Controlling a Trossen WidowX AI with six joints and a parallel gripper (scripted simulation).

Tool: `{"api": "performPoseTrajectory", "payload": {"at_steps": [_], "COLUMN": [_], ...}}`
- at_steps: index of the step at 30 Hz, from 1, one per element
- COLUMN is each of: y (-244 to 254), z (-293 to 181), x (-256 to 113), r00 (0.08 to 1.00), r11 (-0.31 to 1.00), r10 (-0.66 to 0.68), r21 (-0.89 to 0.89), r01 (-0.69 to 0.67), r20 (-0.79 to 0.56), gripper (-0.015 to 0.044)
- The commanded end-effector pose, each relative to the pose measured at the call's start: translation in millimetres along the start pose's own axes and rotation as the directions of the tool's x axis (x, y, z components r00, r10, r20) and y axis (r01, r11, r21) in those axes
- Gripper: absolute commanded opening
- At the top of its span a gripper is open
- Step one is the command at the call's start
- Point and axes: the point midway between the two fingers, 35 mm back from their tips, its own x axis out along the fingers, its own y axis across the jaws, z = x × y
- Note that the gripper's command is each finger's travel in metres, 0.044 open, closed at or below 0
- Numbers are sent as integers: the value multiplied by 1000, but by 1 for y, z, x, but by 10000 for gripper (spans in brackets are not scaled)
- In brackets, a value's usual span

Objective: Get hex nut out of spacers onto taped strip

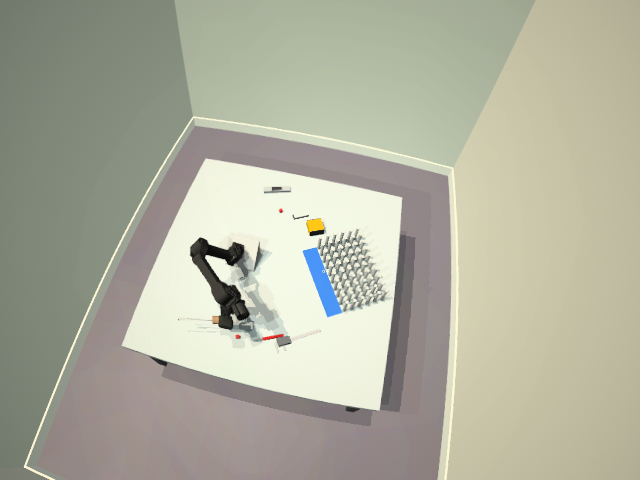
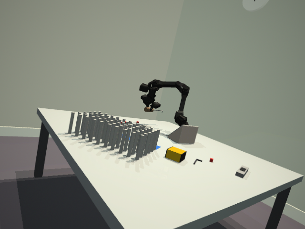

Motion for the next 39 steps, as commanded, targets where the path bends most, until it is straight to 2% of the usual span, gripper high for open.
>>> {"api": "performPoseTrajectory", "payload": {"at_steps": [1,39], "y": [2,9], "z": [2,16], "x": [3,26], "r00": [1000,1000], "r11": [1000,1000], "r10": [4,15], "r21": [-7,-2], "r01": [-4,-15], "r20": [-2,1], "gripper": [0,0]}}
